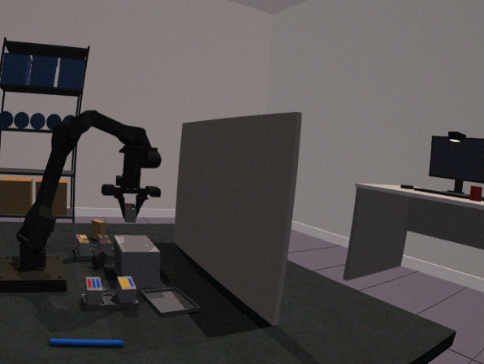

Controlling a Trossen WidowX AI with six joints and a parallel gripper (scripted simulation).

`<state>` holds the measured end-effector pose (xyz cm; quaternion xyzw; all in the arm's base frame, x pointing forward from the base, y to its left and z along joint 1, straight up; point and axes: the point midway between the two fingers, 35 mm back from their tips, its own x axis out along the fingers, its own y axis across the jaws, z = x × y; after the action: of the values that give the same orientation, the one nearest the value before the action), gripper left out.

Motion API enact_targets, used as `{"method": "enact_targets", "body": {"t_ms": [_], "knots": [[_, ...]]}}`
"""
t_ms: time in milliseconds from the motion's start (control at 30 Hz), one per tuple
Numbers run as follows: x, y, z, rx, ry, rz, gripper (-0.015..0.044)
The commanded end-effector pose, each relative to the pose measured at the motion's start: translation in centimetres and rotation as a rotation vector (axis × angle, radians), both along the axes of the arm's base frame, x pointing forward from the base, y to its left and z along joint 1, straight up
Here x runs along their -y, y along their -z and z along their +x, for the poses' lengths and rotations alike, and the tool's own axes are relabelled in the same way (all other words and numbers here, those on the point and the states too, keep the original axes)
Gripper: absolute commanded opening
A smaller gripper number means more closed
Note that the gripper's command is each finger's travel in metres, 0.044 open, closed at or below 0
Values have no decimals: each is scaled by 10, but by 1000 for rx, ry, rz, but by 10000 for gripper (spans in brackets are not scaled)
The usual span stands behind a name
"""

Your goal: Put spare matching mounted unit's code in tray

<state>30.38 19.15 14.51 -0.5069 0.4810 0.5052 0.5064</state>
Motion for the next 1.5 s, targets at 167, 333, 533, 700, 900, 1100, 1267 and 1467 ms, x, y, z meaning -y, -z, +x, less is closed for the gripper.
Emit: {"method": "enact_targets", "body": {"t_ms": [167, 333, 533, 700, 900, 1100, 1267, 1467], "knots": [[3, -37, 0, 1, -2, 1, 0], [7, -39, 1, 1, 3, 1, 0], [39, -40, 18, 2, 45, 0, 0], [67, -41, 31, 3, 56, -2, 0], [102, -40, 45, 5, 49, -6, 0], [139, -40, 55, 6, 41, -10, 0], [170, -40, 61, 7, 35, -14, 0], [208, -40, 64, 7, 27, -18, 0]]}}
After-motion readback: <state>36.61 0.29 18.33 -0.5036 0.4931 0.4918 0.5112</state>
